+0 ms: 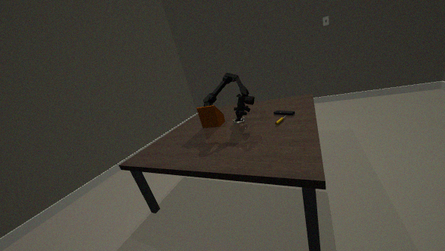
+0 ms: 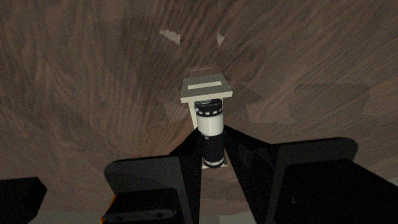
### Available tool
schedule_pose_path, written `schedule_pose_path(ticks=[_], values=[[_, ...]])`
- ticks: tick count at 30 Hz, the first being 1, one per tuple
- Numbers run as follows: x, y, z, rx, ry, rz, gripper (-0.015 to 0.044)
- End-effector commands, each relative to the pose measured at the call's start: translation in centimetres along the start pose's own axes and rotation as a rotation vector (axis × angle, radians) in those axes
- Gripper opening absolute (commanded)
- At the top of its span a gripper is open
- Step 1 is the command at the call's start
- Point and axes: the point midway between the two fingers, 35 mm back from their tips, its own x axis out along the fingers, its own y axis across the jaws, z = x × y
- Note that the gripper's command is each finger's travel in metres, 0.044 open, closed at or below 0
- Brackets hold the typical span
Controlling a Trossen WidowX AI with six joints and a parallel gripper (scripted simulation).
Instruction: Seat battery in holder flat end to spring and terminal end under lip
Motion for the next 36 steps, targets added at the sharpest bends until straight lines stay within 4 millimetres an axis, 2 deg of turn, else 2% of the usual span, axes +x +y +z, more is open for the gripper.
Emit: schedule_pose_path(ticks=[1, 36], values=[[-0.04, -0.36, 0.52, -0.007, -0.046, -0.013, 0.008], [0.34, 0.16, 0.1, -0.029, -0.255, -0.011, 0.008]])
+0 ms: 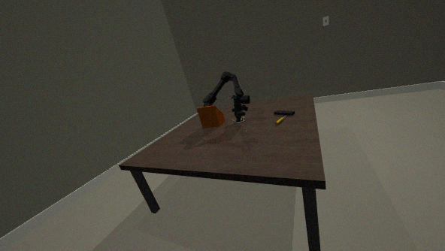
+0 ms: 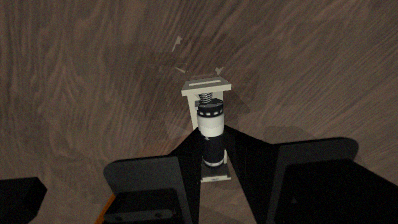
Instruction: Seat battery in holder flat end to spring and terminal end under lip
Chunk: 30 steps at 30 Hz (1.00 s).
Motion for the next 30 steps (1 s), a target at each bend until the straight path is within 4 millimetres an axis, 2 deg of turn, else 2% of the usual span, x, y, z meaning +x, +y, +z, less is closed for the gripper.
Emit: schedule_pose_path(ticks=[1, 12, 30], values=[[-0.1, 0.1, 0.5, -0.018, -0.043, 0.0, 0.008], [0.0, 0.2, 0.5, -0.021, -0.063, -0.003, 0.008], [0.3, 0.2, -1.1, -0.016, -0.076, -0.008, 0.008]])
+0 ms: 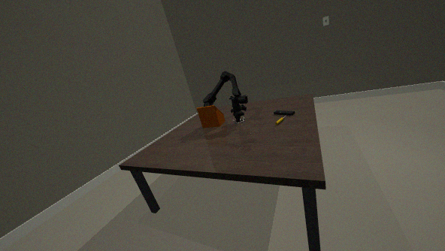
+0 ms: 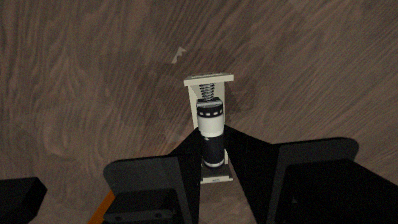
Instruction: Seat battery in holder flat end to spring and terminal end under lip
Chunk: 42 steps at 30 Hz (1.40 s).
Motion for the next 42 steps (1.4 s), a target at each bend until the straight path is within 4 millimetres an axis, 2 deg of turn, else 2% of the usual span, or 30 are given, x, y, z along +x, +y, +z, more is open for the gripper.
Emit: schedule_pose_path(ticks=[1, 16, 20, 35, 37, 42], values=[[0.0, 0.1, -0.4, 0.0, -0.004, 0.0, 0.008], [0.0, 0.1, -0.4, 0.001, -0.007, -0.001, 0.008], [0.0, 0.1, -0.4, 0.001, -0.007, -0.001, 0.0182], [-1.4, 0.0, -0.5, 0.001, -0.005, -0.002, 0.0182], [-1.7, 0.0, -0.6, 0.006, -0.005, 0.001, 0.0234], [-5.9, -0.2, -0.8, 0.003, -0.002, -0.006, 0.0365]])
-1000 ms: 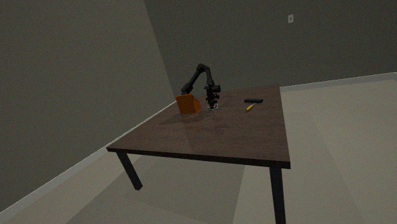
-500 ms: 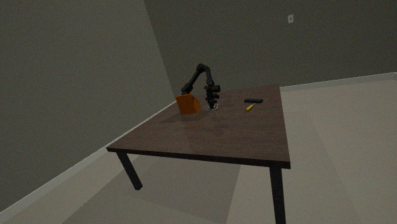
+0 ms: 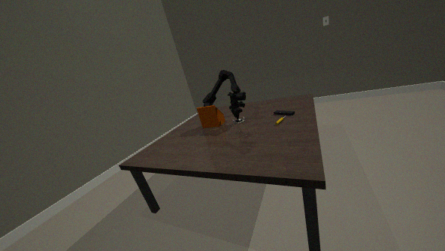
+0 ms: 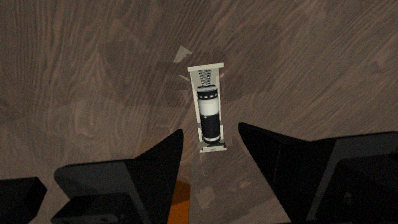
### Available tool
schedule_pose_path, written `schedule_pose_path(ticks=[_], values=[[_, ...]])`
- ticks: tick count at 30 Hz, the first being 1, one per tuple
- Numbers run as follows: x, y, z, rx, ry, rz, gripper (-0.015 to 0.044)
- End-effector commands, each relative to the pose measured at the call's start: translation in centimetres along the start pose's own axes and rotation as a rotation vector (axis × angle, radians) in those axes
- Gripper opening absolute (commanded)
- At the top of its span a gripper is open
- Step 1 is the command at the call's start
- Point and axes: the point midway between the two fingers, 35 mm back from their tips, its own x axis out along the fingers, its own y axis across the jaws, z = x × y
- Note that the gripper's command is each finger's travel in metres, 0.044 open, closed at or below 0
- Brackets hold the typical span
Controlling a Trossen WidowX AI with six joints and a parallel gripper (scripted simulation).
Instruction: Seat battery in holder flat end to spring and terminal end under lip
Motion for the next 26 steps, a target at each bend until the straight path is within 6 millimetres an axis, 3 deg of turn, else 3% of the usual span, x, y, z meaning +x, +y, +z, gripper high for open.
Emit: schedule_pose_path(ticks=[1, 3, 5, 26], values=[[-3.5, -0.3, 0.1, -0.009, -0.011, -0.017, 0.0392], [-5.1, -0.1, -0.1, -0.01, -0.011, -0.016, 0.044], [-5.6, -0.1, -0.3, -0.01, -0.011, -0.015, 0.044], [-5.6, -0.1, -0.3, -0.01, -0.011, -0.015, 0.044]])
